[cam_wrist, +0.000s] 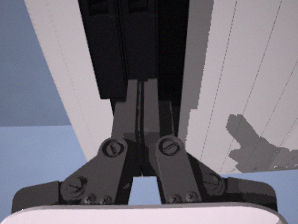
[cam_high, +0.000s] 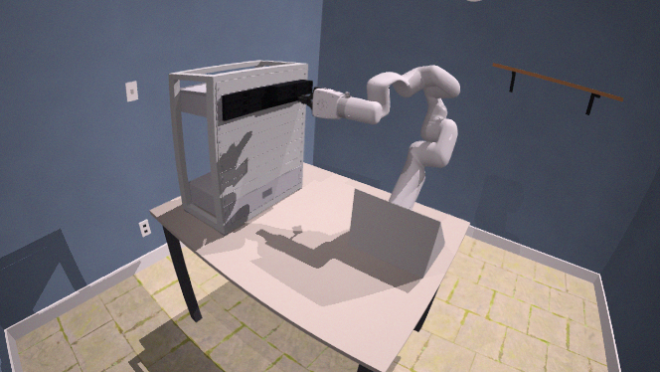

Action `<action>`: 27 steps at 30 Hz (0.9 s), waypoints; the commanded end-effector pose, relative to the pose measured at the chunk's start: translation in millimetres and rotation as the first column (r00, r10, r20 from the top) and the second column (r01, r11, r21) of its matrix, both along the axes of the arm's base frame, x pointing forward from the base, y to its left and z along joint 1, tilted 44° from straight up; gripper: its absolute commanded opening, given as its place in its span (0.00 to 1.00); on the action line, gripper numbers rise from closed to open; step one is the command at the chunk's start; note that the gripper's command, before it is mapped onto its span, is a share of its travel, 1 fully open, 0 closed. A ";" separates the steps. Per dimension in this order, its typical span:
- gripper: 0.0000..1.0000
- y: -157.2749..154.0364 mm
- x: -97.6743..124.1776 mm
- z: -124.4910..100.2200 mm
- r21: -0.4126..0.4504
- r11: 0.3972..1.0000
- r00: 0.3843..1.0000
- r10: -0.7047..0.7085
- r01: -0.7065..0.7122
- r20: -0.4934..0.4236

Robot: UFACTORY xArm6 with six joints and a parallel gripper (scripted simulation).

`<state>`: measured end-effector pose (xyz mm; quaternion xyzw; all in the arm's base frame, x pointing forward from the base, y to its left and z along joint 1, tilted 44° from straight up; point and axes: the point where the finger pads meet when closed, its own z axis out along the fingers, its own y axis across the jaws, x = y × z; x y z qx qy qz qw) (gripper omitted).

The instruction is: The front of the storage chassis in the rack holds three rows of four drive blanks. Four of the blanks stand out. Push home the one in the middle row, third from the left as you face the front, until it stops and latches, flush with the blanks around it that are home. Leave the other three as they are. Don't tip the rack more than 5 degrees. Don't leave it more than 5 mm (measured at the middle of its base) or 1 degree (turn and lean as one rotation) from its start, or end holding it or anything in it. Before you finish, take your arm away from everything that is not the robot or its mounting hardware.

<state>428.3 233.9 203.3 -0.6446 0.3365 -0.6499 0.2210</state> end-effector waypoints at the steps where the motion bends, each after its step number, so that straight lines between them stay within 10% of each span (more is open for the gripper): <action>1: 0.00 1.7 2.0 0.3 0.003 1.000 1.000 0.000 0.000 0.003; 27: 0.00 -6.4 54.1 -2.6 0.003 1.000 1.000 0.000 0.000 0.003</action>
